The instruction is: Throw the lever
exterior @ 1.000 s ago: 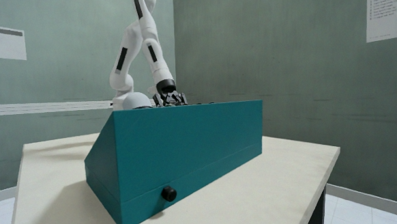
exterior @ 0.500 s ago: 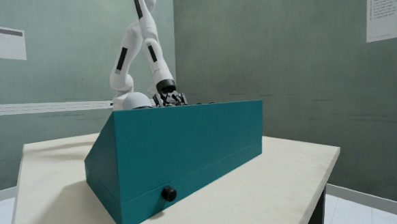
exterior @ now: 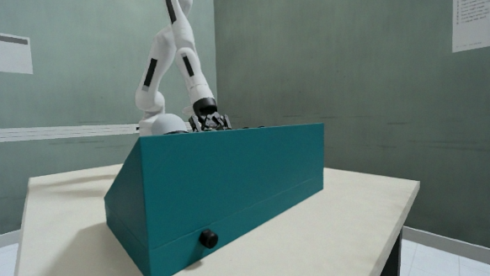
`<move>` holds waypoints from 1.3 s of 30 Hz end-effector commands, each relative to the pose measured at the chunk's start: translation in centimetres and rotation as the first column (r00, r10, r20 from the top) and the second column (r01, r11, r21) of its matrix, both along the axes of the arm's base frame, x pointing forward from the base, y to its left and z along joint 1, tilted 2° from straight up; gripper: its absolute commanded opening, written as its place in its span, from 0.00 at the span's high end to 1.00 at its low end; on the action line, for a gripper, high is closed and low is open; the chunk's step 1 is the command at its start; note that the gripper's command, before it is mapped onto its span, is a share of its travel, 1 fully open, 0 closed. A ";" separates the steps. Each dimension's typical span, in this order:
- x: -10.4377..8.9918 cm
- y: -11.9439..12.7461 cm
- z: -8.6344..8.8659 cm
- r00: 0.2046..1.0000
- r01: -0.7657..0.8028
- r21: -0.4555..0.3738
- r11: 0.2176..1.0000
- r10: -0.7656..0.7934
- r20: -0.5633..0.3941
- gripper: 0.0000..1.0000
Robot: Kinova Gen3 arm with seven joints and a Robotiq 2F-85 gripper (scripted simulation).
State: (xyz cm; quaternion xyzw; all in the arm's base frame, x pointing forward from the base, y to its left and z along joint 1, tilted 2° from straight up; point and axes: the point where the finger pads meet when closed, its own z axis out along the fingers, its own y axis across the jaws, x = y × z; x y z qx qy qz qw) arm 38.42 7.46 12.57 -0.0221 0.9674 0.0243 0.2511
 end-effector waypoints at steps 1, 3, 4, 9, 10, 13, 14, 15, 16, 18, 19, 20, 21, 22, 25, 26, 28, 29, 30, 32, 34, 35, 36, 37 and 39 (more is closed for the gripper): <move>0.1 0.0 -0.1 1.000 0.000 0.001 1.000 0.000 0.001 0.23; 0.2 0.0 -0.2 1.000 0.000 0.001 1.000 0.000 0.001 0.23; 0.2 0.0 -0.3 1.000 0.000 0.001 1.000 0.000 0.001 0.23; 0.3 0.1 -0.5 1.000 0.000 0.001 1.000 0.000 0.001 0.23; 0.3 0.1 -0.5 1.000 0.000 0.001 1.000 0.000 0.001 0.23; 0.3 0.1 -0.5 1.000 0.000 0.001 1.000 0.000 0.001 0.23; 0.3 0.1 -0.5 1.000 0.000 0.001 1.000 0.000 0.001 0.23; 0.3 0.1 -0.5 1.000 0.000 0.001 1.000 0.000 0.001 0.23; 0.3 0.1 -0.5 1.000 0.000 0.001 1.000 0.000 0.001 0.23; 0.3 0.1 -0.5 1.000 0.000 0.001 1.000 0.000 0.001 0.23; 0.3 0.1 -0.5 1.000 0.000 0.001 1.000 0.000 0.001 0.23; 0.3 0.1 -0.5 1.000 0.000 0.001 1.000 0.000 0.001 0.23; 0.3 0.1 -0.5 1.000 0.000 0.001 1.000 0.000 0.001 0.23; 0.3 0.1 -0.5 1.000 0.000 0.001 1.000 0.000 0.001 0.23; 0.3 0.1 -0.5 1.000 0.000 0.001 1.000 0.000 0.001 0.23; 0.3 0.1 -0.5 1.000 0.000 0.001 1.000 0.000 0.001 0.23; 0.3 0.1 -0.5 1.000 0.000 0.001 1.000 0.000 0.001 0.23; 0.3 0.1 -0.5 1.000 0.000 0.001 1.000 0.000 0.001 0.23; 0.3 0.1 -0.5 1.000 0.000 0.001 1.000 0.000 0.001 0.23; 0.3 0.1 -0.5 1.000 0.000 0.001 1.000 0.000 0.001 0.23; 0.3 0.1 -0.5 1.000 0.000 0.001 1.000 0.000 0.001 0.23; 0.3 0.1 -0.5 1.000 0.000 0.001 1.000 0.000 0.001 0.23; 0.3 0.1 -0.5 1.000 0.000 0.001 1.000 0.000 0.001 0.23; 0.3 0.1 -0.5 1.000 0.000 0.001 1.000 0.000 0.001 0.23; 0.3 0.1 -0.5 1.000 0.000 0.001 1.000 0.000 0.001 0.23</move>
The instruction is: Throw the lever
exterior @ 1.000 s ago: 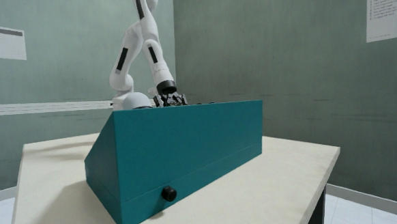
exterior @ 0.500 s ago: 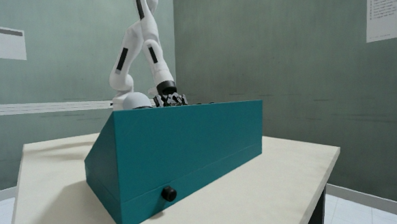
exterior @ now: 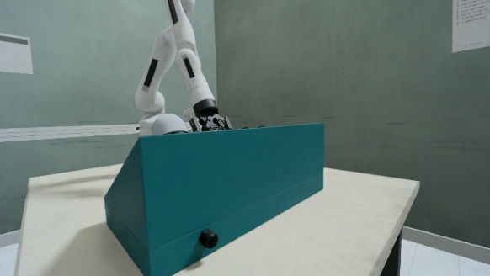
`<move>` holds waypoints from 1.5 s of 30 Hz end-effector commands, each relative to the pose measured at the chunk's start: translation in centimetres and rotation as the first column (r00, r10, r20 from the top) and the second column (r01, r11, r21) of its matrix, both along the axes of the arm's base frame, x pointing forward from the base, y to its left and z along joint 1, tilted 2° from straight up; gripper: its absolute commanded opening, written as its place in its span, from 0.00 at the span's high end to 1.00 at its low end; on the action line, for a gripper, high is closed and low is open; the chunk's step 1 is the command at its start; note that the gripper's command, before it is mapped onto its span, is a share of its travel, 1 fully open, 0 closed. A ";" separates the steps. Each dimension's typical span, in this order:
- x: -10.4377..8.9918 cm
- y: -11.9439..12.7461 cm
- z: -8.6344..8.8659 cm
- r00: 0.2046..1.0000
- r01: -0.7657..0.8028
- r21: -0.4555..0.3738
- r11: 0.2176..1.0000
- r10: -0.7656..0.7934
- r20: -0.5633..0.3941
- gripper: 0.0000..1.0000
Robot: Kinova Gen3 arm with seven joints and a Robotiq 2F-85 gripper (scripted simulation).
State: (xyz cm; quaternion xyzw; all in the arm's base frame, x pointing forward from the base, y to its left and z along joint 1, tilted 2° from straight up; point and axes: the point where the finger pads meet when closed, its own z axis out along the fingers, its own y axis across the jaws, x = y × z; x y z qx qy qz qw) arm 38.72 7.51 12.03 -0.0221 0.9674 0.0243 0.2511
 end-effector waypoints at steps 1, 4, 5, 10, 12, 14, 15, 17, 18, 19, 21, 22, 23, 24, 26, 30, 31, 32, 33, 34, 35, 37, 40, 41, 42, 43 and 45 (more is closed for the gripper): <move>0.0 0.0 0.0 1.000 0.000 0.001 1.000 0.000 0.001 0.23; 0.0 0.0 0.0 1.000 0.000 0.001 1.000 0.000 0.001 0.23; 0.0 0.0 0.0 1.000 0.000 0.001 1.000 0.000 0.001 0.23; 0.0 0.0 0.0 1.000 0.000 0.001 1.000 0.000 0.001 0.90; 0.0 0.0 0.0 1.000 0.000 0.001 1.000 0.000 0.001 0.90; 0.0 0.0 0.0 1.000 0.000 0.001 1.000 0.000 0.001 0.90; 0.0 0.0 0.0 1.000 0.000 0.001 1.000 0.000 0.001 0.90; 0.0 0.0 0.0 1.000 0.000 0.001 1.000 0.000 0.001 0.90; 0.0 0.0 0.0 1.000 0.000 0.001 1.000 0.000 0.001 0.90; 0.0 0.0 0.0 1.000 0.000 0.001 1.000 0.000 0.001 0.90; 0.0 0.0 0.0 1.000 0.000 0.001 1.000 0.000 0.001 0.90; 0.0 0.0 0.0 1.000 0.000 0.001 1.000 0.000 0.001 0.90; 0.0 0.0 0.0 1.000 0.000 0.001 1.000 0.000 0.001 0.90; 0.0 0.0 0.0 1.000 0.000 0.001 1.000 0.000 0.001 0.90; 0.0 0.0 0.0 1.000 0.000 0.001 1.000 0.000 0.001 0.90; 0.0 0.0 0.0 1.000 0.000 0.001 1.000 0.000 0.001 0.90; 0.0 0.0 0.0 1.000 0.000 0.001 1.000 0.000 0.001 0.90; 0.0 0.0 0.0 1.000 0.000 0.001 1.000 0.000 0.001 0.90; 0.0 0.0 0.0 1.000 0.000 0.001 1.000 0.000 0.001 0.90; 0.0 0.0 0.0 1.000 0.000 0.001 1.000 0.000 0.001 0.90; 0.0 0.0 0.0 1.000 0.000 0.001 1.000 0.000 0.001 0.90; 0.0 0.0 0.0 1.000 0.000 0.001 1.000 0.000 0.001 0.90; 0.0 0.0 0.0 1.000 0.000 0.001 1.000 0.000 0.001 0.90; 0.0 0.0 0.0 1.000 0.000 0.001 1.000 0.000 0.001 0.90; 0.0 0.0 0.0 1.000 0.000 0.001 1.000 0.000 0.001 0.90; 0.0 0.0 0.0 1.000 0.000 0.001 1.000 0.000 0.001 0.90; 0.0 0.0 0.1 1.000 0.000 0.001 1.000 0.000 0.001 0.90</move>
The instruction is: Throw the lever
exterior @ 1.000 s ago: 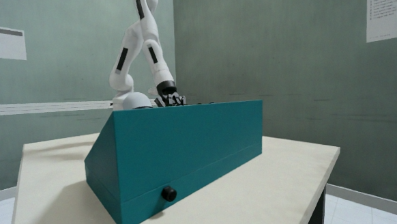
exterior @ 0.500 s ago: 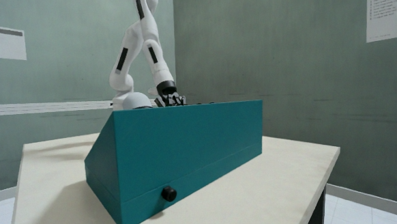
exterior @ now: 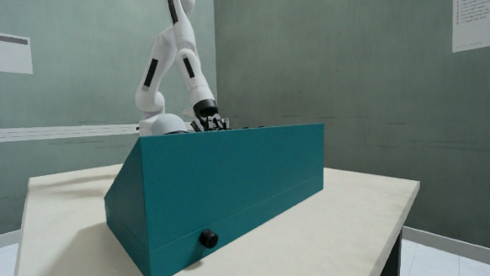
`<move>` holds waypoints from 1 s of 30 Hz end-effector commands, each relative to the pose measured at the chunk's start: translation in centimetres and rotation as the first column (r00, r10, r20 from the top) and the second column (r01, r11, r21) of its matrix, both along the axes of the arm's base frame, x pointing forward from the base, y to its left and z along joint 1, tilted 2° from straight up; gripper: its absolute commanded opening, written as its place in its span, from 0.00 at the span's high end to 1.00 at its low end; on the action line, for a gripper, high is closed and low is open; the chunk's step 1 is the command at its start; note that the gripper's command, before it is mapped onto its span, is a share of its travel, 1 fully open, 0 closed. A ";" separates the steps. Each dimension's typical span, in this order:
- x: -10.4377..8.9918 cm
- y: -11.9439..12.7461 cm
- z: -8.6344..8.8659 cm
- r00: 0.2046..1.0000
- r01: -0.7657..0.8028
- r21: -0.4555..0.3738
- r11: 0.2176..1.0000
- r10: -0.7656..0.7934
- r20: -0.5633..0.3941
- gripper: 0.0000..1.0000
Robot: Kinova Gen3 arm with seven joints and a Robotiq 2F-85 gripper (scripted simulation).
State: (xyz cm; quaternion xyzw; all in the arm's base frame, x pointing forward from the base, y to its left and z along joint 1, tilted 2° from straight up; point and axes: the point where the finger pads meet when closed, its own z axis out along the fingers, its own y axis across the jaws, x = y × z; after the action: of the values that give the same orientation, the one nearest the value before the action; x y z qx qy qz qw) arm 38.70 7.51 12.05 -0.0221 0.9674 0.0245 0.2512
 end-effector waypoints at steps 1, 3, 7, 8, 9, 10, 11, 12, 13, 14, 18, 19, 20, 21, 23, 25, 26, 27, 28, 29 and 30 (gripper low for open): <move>0.1 0.0 0.0 1.000 0.000 0.000 1.000 0.000 0.001 0.90; 0.1 0.0 0.0 1.000 0.000 0.000 1.000 0.000 0.001 0.90; 0.1 0.0 0.1 1.000 0.000 0.000 1.000 0.000 0.001 0.90; 0.1 0.0 0.1 1.000 0.000 0.000 1.000 0.000 0.001 0.90; 0.1 0.0 0.1 1.000 0.000 0.000 1.000 0.000 0.001 0.90; 0.2 0.0 0.2 1.000 0.000 0.000 1.000 0.000 0.001 0.90; 0.2 0.0 0.2 1.000 0.000 0.000 1.000 0.000 0.001 0.90; 0.2 0.0 0.2 1.000 0.000 0.000 1.000 0.000 0.001 0.90; 0.2 0.0 0.2 1.000 0.000 0.000 1.000 0.000 0.001 0.90; 0.2 0.0 0.2 1.000 0.000 -0.001 1.000 0.000 0.001 0.90; 0.3 0.0 0.4 1.000 0.000 -0.001 1.000 0.000 0.000 0.90; 0.4 0.0 0.4 1.000 0.000 -0.001 1.000 0.000 0.000 0.90; 0.4 0.0 0.5 1.000 0.000 -0.001 1.000 0.000 0.000 0.90; 0.5 0.0 0.6 1.000 0.000 -0.001 1.000 0.000 0.001 0.90; 0.6 0.0 0.7 1.000 0.000 0.000 1.000 0.000 0.001 0.90; 0.7 0.0 0.8 1.000 0.000 0.000 1.000 0.000 0.001 0.90; 0.7 0.0 0.9 1.000 0.000 0.000 1.000 0.000 0.001 0.90; 0.8 0.0 0.9 1.000 0.000 0.000 1.000 0.000 0.000 0.90; 0.8 0.0 0.9 1.000 0.000 0.000 1.000 0.000 0.000 0.90; 0.8 0.0 0.9 1.000 0.000 0.000 1.000 0.000 0.000 0.90; 0.8 0.0 1.0 1.000 0.000 -0.001 1.000 0.000 0.000 0.90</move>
State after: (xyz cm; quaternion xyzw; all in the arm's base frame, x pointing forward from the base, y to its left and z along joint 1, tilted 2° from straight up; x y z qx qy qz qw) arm 39.35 7.49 12.88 -0.0222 0.9675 0.0236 0.2508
